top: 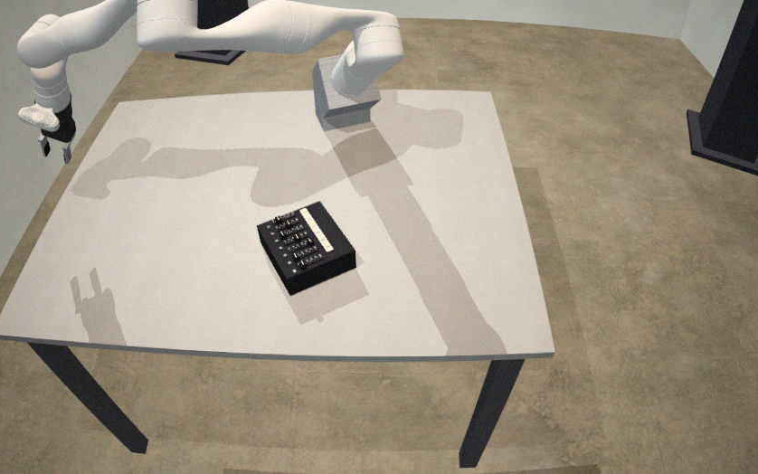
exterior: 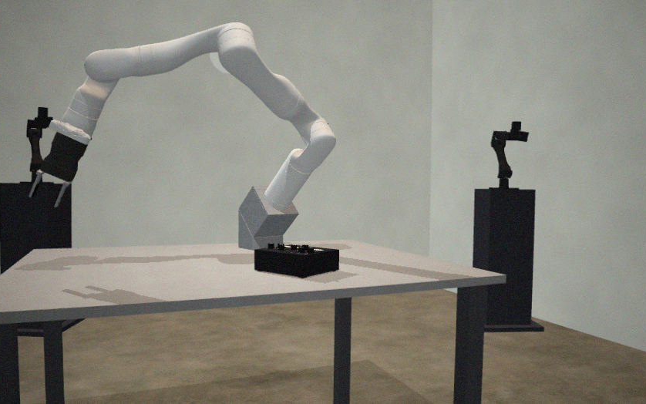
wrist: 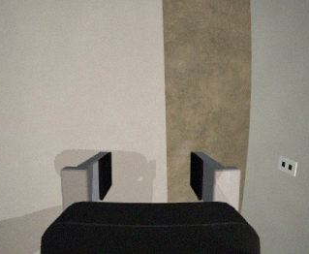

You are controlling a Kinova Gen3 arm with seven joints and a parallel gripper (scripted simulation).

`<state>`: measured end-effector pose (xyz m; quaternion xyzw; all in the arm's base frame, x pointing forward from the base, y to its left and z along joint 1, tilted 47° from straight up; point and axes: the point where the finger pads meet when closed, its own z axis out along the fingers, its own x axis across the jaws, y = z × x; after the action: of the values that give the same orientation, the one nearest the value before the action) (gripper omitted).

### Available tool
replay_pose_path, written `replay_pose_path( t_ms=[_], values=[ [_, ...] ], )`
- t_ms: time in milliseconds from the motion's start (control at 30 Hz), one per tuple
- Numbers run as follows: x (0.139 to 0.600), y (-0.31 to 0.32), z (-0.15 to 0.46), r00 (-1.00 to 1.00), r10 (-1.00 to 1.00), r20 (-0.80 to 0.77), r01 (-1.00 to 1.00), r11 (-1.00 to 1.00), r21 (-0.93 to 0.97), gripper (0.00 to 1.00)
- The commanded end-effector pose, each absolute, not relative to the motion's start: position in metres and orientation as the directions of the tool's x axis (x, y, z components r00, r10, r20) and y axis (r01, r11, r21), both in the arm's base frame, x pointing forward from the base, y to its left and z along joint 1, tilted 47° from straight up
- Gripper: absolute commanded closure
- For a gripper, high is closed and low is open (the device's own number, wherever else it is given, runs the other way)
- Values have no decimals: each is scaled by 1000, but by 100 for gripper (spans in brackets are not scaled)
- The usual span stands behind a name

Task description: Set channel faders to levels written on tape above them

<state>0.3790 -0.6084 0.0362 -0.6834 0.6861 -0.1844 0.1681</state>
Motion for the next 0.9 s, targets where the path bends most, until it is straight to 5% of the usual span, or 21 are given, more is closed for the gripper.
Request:
replay_pose_path(
  t_ms=[0, 867],
  values=[
    [378, -610, 37, -11, -1000, 24, -876, -1, -483, 0],
    [380, -596, 53, -9, -1000, 10, -868, 3, -496, 0]
  ],
)
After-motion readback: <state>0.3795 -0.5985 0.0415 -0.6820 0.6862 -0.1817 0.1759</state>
